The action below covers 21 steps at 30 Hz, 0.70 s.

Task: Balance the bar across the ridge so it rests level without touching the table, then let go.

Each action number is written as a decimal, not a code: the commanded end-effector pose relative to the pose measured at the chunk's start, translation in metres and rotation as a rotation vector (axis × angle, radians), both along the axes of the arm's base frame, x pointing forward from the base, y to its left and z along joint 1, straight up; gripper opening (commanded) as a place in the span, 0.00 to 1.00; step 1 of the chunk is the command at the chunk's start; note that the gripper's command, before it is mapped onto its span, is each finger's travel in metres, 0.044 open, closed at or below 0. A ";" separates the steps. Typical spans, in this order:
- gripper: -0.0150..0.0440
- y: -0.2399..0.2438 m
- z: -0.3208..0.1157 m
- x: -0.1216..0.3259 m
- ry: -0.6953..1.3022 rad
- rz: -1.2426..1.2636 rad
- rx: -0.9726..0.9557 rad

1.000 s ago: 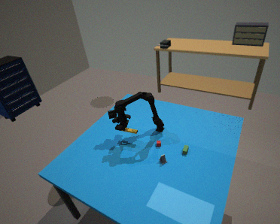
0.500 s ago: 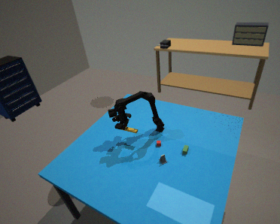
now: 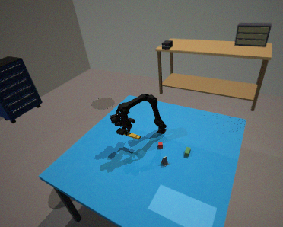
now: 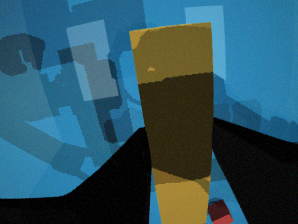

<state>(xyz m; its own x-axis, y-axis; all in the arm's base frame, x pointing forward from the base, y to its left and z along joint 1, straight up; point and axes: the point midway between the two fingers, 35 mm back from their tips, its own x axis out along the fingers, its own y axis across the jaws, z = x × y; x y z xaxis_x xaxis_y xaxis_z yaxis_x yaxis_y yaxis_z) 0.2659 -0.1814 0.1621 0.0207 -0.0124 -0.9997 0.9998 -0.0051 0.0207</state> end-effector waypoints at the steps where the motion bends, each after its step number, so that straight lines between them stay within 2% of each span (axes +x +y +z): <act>1: 0.25 0.009 0.001 0.010 -0.003 -0.024 -0.001; 21: 0.25 0.074 0.002 0.047 -0.007 -0.160 0.007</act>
